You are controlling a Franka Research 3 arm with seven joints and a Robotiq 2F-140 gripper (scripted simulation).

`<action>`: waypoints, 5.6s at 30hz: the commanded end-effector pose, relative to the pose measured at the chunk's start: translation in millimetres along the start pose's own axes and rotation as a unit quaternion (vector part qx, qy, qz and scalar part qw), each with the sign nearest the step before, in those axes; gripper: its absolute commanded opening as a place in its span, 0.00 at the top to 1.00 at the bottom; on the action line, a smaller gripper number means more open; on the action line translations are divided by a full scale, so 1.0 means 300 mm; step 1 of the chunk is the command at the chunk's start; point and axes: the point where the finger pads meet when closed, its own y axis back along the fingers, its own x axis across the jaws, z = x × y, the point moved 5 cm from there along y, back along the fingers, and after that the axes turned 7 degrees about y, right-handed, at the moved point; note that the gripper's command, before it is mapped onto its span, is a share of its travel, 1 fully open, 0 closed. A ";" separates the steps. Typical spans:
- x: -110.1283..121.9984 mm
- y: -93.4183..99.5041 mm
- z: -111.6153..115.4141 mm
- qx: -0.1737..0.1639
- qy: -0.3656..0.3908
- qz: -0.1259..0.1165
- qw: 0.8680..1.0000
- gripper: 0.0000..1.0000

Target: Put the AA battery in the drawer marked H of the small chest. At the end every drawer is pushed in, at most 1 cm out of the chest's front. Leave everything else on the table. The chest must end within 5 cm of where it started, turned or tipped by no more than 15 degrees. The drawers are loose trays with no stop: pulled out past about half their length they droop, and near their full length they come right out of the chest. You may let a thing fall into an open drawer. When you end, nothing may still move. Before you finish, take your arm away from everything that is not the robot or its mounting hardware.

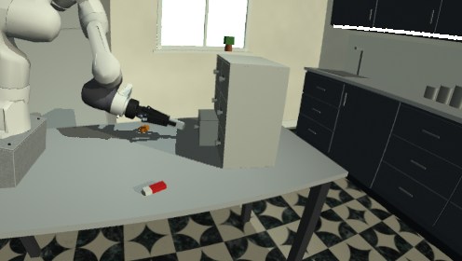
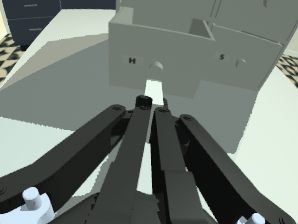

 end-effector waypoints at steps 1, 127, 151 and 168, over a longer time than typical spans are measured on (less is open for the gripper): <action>0.001 0.000 0.003 0.000 -0.001 0.000 1.000 1.00; 0.012 -0.075 -0.025 0.000 -0.001 0.000 1.000 1.00; 0.018 -0.192 -0.067 0.000 -0.001 0.000 1.000 1.00; 0.021 -0.265 -0.093 0.000 -0.001 0.000 1.000 1.00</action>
